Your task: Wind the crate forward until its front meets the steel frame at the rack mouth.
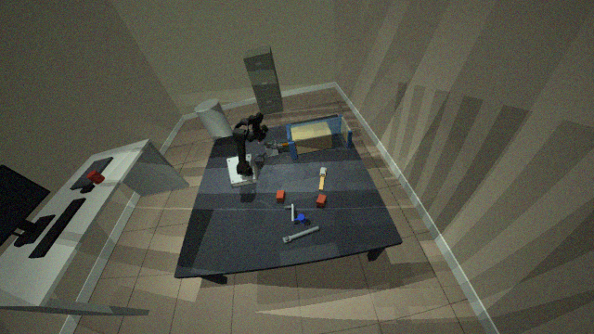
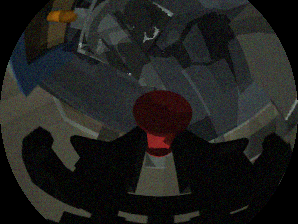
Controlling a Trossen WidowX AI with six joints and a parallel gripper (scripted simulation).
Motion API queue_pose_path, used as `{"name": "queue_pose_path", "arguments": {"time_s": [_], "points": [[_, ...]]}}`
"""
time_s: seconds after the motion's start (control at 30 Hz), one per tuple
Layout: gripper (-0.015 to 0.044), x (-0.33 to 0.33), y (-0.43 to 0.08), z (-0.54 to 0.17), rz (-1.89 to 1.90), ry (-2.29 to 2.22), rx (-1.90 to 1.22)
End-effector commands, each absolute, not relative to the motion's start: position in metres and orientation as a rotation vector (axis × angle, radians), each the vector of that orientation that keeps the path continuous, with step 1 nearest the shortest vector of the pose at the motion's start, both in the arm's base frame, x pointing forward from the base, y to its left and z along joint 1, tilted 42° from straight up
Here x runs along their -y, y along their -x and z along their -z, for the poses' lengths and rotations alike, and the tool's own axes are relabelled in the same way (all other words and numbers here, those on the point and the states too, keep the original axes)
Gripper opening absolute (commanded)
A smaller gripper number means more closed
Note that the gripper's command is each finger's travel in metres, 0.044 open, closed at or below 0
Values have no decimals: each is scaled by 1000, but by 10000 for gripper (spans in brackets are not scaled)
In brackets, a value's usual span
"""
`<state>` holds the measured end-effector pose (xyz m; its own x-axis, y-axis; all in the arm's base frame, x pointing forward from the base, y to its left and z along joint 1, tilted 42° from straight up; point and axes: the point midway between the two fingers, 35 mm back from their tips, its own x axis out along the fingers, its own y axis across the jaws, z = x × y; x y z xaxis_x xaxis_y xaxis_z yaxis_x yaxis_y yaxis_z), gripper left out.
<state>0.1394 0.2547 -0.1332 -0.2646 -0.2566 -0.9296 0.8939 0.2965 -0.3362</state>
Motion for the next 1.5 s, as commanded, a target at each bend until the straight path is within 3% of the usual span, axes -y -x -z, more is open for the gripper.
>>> {"name": "queue_pose_path", "arguments": {"time_s": [0.0, 1.47], "points": [[0, -240, -131, 124, 1284, -613, -1396], [0, -178, -134, 73, 1290, -608, -1391]]}}
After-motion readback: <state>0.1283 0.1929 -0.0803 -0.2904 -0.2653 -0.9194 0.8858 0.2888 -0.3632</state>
